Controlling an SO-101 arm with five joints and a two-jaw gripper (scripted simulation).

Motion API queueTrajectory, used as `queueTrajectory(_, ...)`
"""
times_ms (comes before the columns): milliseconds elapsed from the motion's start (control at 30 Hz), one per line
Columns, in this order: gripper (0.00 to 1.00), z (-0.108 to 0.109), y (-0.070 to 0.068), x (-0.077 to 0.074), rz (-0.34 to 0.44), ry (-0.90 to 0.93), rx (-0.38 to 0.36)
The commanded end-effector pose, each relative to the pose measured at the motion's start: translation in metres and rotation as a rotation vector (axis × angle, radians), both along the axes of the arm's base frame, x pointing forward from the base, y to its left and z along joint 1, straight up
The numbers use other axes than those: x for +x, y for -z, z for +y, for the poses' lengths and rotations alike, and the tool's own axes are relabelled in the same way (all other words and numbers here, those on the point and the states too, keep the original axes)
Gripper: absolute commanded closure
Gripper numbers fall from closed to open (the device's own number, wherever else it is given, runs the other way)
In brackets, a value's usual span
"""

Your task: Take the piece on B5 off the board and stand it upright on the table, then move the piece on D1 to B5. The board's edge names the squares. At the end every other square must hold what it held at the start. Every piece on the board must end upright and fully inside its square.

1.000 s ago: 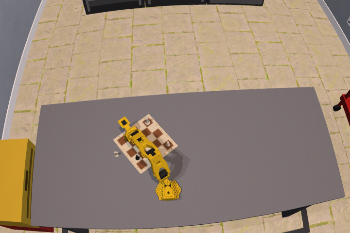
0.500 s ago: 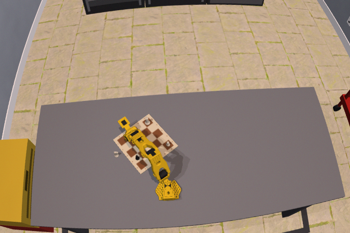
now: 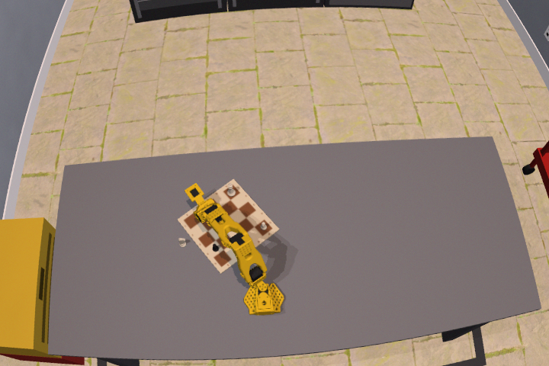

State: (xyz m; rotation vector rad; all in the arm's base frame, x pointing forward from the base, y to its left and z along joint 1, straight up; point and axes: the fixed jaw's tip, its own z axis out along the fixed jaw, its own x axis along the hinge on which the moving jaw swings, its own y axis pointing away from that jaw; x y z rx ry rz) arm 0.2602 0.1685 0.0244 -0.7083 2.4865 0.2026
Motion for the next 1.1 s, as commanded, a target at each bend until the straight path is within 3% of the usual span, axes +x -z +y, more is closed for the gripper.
queueTrajectory(0,1.00,-0.003,0.004,0.000,0.012,0.009,-0.006)
queueTrajectory(333,1.00,-0.005,-0.003,0.000,0.011,0.010,-0.008)
queueTrajectory(1067,1.00,-0.006,-0.046,0.000,0.010,0.011,-0.008)
